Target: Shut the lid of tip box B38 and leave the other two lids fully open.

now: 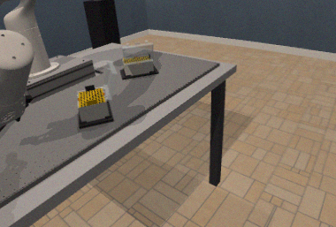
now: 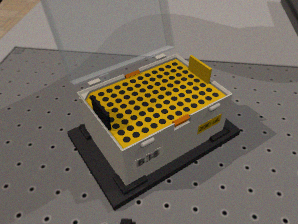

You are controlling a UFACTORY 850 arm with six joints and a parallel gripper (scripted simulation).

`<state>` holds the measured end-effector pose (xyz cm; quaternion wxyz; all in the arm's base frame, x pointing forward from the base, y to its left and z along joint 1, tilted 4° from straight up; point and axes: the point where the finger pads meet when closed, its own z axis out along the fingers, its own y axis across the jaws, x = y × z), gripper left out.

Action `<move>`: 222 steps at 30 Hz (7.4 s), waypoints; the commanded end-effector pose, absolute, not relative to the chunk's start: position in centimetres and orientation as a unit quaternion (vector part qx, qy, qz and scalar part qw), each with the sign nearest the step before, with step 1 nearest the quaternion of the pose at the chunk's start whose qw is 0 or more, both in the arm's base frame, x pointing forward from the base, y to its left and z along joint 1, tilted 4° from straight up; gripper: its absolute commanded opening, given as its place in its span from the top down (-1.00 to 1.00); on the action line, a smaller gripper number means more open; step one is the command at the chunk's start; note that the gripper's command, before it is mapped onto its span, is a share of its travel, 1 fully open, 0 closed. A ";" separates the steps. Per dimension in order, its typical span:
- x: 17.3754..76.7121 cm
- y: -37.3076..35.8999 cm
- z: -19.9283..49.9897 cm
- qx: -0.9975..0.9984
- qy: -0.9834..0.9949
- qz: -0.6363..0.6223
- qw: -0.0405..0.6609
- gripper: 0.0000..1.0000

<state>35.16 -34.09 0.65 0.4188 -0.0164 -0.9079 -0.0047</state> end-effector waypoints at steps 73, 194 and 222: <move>35.2 -34.2 -1.7 -0.017 -0.908 -0.004 0.418 -1.00; 12.1 -43.7 15.1 0.130 -0.975 -0.027 0.179 1.00; 9.5 -44.2 15.4 0.284 -0.958 -0.008 0.038 1.00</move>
